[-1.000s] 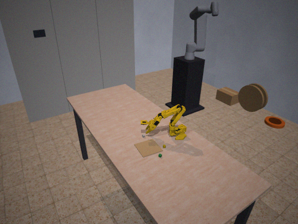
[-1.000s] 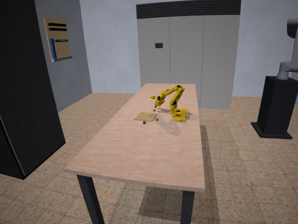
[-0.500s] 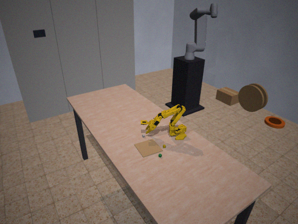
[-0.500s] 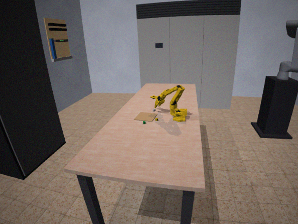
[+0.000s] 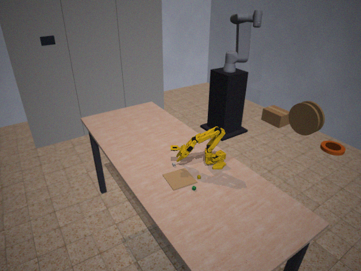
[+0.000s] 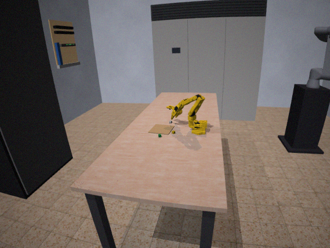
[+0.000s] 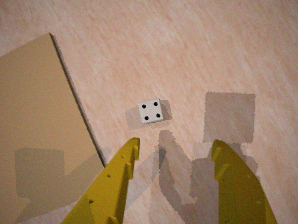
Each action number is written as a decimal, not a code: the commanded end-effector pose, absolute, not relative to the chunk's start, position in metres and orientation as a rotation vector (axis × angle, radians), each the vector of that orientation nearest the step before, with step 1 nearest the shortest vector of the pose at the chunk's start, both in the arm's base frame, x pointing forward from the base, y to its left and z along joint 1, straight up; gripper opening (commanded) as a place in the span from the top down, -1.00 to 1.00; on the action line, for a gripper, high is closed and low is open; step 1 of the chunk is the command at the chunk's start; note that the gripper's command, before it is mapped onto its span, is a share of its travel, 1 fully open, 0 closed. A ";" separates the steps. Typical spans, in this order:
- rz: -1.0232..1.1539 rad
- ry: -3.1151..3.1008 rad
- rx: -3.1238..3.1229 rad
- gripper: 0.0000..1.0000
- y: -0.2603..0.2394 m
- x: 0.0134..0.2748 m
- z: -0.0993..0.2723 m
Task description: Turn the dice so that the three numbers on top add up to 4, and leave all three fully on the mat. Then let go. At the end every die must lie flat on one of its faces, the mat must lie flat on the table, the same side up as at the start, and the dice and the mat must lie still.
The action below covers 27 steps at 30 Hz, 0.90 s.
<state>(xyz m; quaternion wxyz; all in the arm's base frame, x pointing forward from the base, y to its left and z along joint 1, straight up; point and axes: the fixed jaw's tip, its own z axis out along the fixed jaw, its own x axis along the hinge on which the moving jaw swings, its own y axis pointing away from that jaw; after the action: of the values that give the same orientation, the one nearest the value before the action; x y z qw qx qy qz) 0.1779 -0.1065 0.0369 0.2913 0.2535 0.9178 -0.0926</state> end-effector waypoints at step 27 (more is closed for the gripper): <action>0.051 2.502 -0.232 0.49 0.030 0.142 0.047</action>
<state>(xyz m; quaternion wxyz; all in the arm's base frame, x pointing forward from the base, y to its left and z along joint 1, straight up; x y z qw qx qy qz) 0.1494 0.0195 0.0390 0.2844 -0.0570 0.9570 0.0052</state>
